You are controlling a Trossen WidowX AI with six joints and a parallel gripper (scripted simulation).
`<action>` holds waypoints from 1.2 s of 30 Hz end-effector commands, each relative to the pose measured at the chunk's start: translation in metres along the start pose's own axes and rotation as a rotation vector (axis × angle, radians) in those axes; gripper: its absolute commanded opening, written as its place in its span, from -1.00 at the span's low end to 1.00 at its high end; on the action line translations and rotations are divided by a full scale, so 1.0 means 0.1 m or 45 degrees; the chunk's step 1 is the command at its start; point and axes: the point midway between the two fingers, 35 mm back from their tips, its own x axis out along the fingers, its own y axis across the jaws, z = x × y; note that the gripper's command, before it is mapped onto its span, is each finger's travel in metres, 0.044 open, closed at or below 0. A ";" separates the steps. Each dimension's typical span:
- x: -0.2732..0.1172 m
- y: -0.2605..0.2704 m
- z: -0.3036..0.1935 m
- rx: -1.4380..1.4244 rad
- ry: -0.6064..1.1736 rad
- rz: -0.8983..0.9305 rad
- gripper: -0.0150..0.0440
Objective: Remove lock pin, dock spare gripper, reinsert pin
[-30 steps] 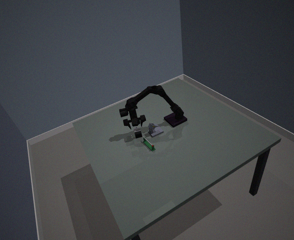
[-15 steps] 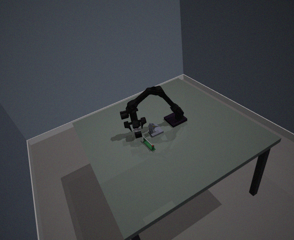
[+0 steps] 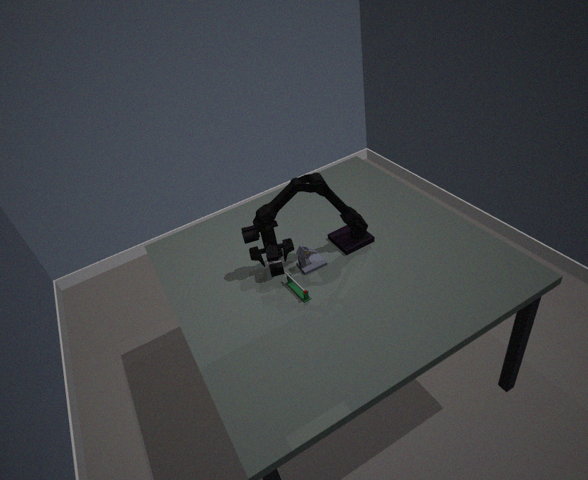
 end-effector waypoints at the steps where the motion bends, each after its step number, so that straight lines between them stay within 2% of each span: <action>1: 0.04 0.01 0.00 0.001 0.002 0.008 1.00; 2: 0.04 0.01 0.00 0.001 0.002 0.008 1.00; 9: 0.04 0.01 0.00 0.001 0.002 0.008 0.38; 15: 0.04 0.01 0.00 0.001 0.002 0.008 0.24; 23: -0.17 0.00 0.00 0.001 0.002 0.007 -0.47; 29: -0.45 0.01 0.00 0.001 0.002 0.007 -0.49; 36: -0.40 0.01 0.00 -0.047 0.001 0.020 -0.49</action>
